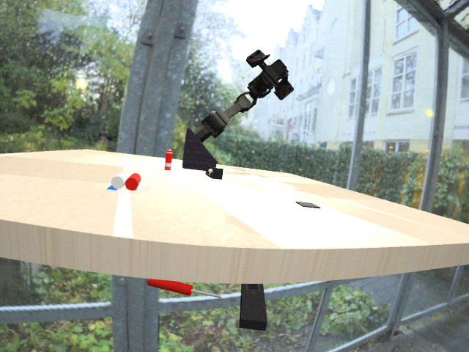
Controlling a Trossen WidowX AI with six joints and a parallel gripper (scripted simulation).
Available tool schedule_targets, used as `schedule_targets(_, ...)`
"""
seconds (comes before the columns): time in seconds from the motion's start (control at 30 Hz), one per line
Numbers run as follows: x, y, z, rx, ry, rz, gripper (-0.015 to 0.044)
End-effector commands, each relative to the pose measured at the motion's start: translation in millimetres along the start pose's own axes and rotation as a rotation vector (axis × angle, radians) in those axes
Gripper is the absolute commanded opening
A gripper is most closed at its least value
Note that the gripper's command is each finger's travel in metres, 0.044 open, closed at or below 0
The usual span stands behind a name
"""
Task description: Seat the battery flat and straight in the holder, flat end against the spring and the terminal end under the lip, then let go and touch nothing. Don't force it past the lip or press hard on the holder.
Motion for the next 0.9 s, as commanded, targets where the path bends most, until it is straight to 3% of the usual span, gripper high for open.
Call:
schedule_targets(0.0,2,-2,-1,0.003,0.008,0.011,0.0374)
schedule_targets(0.23,74,-47,-51,0.052,0.251,0.464,0.0190)
schedule_targets(0.47,154,-56,-113,-0.028,0.332,0.951,0.0006)
schedule_targets(0.67,216,-36,-160,-0.210,0.244,1.289,0.0000)
schedule_targets(0.87,268,0,-192,-0.459,0.024,1.491,0.0000)
Point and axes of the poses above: the point midway between the two fingers, 35 mm back from their tips, its own y axis back along the fingers, its own z axis across the jaws, x = y × z, the point moved 6 cm from there along y, back along the fingers, and after that the axes turned 10 degrees about -y, right-handed, at the moved point
